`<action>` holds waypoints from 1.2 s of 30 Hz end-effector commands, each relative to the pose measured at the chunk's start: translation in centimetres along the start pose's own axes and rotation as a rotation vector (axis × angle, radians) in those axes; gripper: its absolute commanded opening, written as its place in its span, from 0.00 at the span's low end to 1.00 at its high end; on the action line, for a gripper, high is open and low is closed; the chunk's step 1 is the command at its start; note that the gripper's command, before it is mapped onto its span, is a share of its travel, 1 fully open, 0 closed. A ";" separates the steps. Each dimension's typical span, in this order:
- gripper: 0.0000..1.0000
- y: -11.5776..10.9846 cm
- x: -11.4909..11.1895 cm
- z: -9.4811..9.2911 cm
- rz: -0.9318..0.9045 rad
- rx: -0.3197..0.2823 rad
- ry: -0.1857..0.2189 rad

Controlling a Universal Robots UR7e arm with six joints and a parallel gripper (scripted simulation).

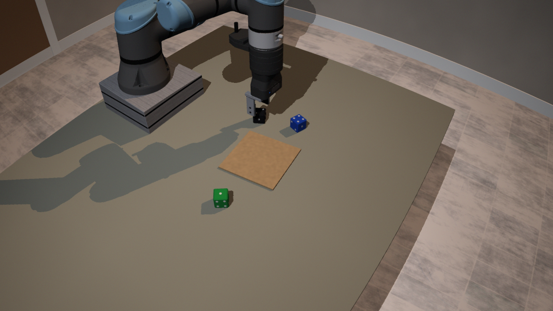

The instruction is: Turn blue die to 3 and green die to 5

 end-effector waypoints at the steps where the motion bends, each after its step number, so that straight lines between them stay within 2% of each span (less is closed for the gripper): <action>1: 1.00 0.0 0.0 0.0 0.000 -0.001 0.000; 12: 1.00 -0.8 0.5 0.0 0.000 -0.001 0.000; 23: 1.00 -5.4 3.2 0.0 0.000 -0.001 0.000; 25: 1.00 -5.4 3.2 0.0 0.000 -0.001 0.000; 31: 1.00 -7.7 4.6 0.0 0.000 -0.001 0.000; 36: 1.00 -8.6 5.1 0.0 0.000 -0.001 0.000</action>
Point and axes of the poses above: the point where the finger pads meet when closed, its own z axis back along the fingers, its own x axis across the jaws, y = z × x, the point moved 3 cm from there along z, back along the fingers, and after that the axes turned 13 degrees about -z, right-handed, at the moved point
